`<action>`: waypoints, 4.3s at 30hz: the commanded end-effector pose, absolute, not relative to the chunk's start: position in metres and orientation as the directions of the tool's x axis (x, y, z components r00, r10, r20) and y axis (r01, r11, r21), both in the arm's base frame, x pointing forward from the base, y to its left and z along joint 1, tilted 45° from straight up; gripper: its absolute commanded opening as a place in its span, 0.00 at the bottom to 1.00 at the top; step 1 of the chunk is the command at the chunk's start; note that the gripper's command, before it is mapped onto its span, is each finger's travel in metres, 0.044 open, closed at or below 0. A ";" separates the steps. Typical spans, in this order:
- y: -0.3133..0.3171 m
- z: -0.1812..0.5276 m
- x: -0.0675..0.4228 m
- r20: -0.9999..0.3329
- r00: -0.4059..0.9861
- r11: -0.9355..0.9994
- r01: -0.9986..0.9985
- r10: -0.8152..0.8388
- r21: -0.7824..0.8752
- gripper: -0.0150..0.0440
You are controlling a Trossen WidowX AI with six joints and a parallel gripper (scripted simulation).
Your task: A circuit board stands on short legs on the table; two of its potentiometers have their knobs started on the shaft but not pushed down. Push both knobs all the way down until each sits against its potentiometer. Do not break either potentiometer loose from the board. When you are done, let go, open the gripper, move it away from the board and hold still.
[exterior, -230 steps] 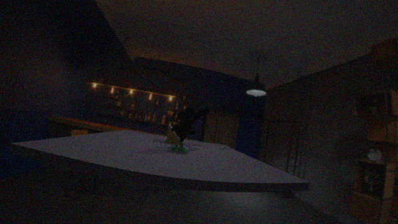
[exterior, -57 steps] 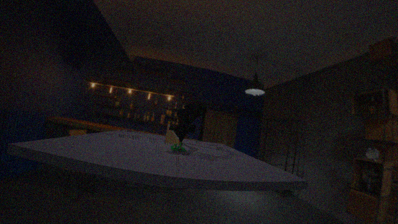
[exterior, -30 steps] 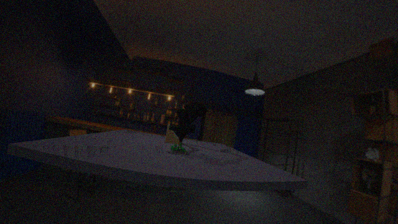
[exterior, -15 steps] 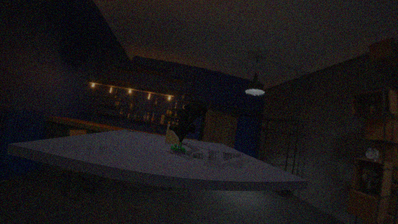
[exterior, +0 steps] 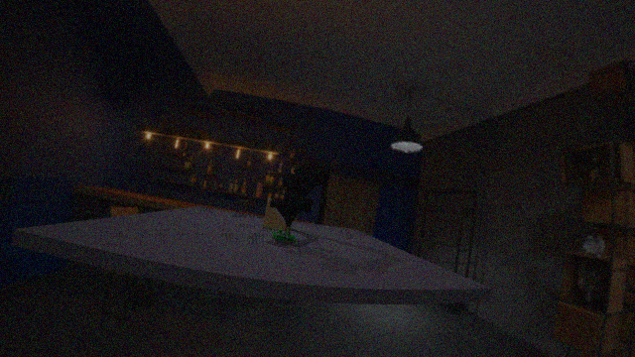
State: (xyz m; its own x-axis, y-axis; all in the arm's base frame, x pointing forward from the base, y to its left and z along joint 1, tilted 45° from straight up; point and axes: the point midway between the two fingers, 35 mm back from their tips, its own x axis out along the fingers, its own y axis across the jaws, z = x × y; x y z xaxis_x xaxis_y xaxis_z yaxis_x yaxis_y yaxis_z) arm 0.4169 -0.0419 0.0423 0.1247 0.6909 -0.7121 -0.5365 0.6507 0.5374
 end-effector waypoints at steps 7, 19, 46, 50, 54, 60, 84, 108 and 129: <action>-0.033 0.038 0.420 -0.710 0.117 0.641 -0.548 0.695 0.537 0.25; -0.031 0.036 0.420 -0.710 0.117 0.641 -0.548 0.695 0.537 0.25; -0.028 0.033 0.421 -0.710 0.117 0.641 -0.548 0.695 0.537 0.25; -0.028 0.033 0.421 -0.710 0.117 0.641 -0.548 0.695 0.537 0.25; -0.027 0.032 0.421 -0.710 0.117 0.641 -0.548 0.695 0.537 0.25; -0.026 0.031 0.421 -0.710 0.117 0.641 -0.548 0.695 0.537 0.25; -0.024 0.029 0.422 -0.709 0.117 0.641 -0.548 0.695 0.537 0.25; -0.023 0.028 0.422 -0.709 0.117 0.641 -0.548 0.695 0.537 0.25; -0.022 0.027 0.422 -0.709 0.117 0.641 -0.548 0.695 0.537 0.25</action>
